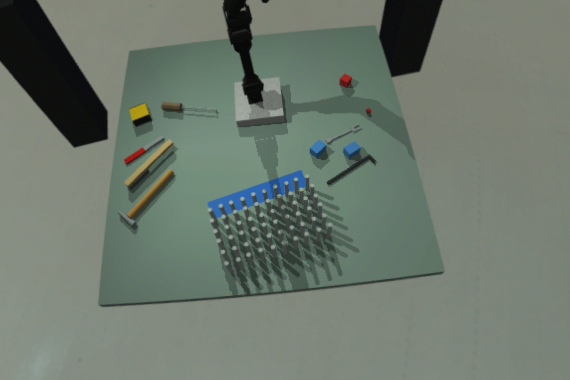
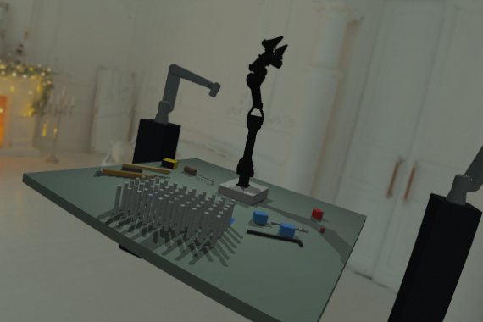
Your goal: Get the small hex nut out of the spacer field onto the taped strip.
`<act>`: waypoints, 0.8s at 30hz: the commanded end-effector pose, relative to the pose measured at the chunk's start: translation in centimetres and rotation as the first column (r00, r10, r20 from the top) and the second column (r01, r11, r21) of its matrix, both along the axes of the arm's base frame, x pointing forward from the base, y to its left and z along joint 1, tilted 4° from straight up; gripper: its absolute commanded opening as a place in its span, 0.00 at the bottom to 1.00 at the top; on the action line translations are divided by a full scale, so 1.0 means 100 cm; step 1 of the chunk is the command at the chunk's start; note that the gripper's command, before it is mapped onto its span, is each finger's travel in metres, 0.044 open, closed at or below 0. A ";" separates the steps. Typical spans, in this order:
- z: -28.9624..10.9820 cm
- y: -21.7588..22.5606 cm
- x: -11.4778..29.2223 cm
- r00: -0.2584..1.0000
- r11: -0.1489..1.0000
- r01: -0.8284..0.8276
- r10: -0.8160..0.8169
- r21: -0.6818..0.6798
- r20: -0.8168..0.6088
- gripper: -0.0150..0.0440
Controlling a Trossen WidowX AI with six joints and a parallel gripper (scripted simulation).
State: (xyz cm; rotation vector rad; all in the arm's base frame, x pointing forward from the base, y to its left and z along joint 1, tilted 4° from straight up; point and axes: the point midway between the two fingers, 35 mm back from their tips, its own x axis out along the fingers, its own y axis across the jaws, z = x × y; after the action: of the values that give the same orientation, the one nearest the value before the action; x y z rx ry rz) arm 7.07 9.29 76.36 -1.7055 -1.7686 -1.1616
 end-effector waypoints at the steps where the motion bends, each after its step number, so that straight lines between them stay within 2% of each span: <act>1: 0.000 0.000 0.002 1.000 1.000 -0.004 0.004 0.001 -0.010 0.98; 5: -0.010 -0.005 0.047 0.973 0.996 -0.087 0.092 0.034 -0.210 1.00; 10: -0.036 -0.013 0.113 0.850 0.973 -0.185 0.228 0.136 -0.474 1.00; 17: -0.095 -0.022 0.199 0.508 0.888 -0.273 0.459 0.370 -0.728 1.00; 20: -0.127 -0.026 0.231 0.332 0.833 -0.262 0.551 0.487 -0.765 1.00; 24: -0.179 -0.034 0.271 0.103 0.746 -0.188 0.662 0.639 -0.743 1.00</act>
State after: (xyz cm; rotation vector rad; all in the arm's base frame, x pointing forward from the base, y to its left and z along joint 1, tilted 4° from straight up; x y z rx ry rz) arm 31.81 6.44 61.81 -1.1091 -1.0517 -0.0644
